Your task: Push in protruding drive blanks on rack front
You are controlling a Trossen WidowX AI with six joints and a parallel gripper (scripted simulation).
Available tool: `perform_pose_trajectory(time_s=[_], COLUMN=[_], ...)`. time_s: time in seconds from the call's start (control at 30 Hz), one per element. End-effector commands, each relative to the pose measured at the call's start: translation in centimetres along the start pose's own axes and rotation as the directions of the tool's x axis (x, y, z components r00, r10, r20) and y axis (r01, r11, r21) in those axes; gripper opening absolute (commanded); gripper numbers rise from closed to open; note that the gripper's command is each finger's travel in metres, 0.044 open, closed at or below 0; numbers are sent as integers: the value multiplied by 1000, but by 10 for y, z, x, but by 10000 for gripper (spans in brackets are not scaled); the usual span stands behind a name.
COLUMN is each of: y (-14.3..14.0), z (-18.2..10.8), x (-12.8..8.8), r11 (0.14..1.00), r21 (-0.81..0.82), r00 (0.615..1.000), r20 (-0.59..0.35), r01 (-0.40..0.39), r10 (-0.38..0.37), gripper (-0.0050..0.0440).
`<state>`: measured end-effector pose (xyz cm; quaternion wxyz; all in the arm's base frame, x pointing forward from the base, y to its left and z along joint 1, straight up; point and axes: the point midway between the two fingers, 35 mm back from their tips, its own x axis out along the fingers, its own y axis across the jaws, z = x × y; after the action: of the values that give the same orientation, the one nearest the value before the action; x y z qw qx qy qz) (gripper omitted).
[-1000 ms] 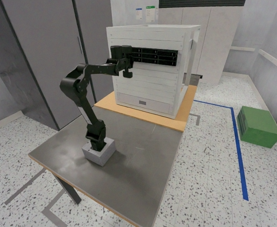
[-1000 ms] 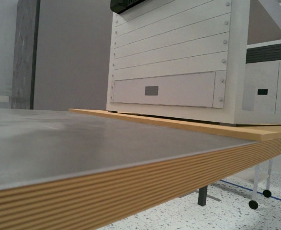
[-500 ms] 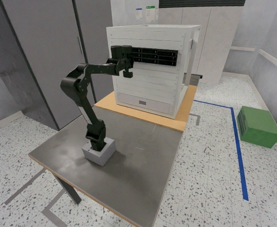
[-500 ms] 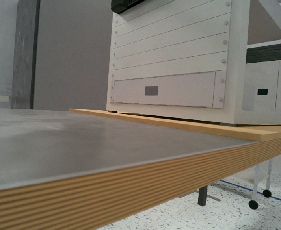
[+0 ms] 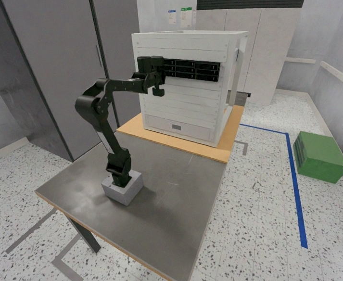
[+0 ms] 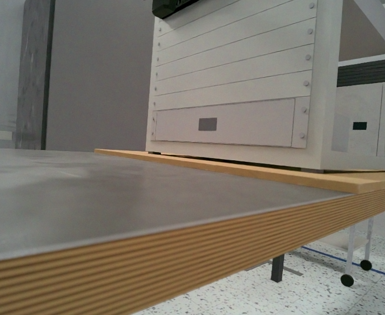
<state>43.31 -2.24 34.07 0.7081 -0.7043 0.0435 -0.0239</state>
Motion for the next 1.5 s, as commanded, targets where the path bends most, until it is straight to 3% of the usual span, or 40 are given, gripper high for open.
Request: perform_pose_trajectory(time_s=[0.0,1.47], y=[-12,-12], z=[-1,-1], x=[0,6], r11=[1000,1000], r21=[-2,-2], r00=[1000,1000], r20=[-1,-1], r01=[26,26], r10=[-26,-26], gripper=[-50,-50])
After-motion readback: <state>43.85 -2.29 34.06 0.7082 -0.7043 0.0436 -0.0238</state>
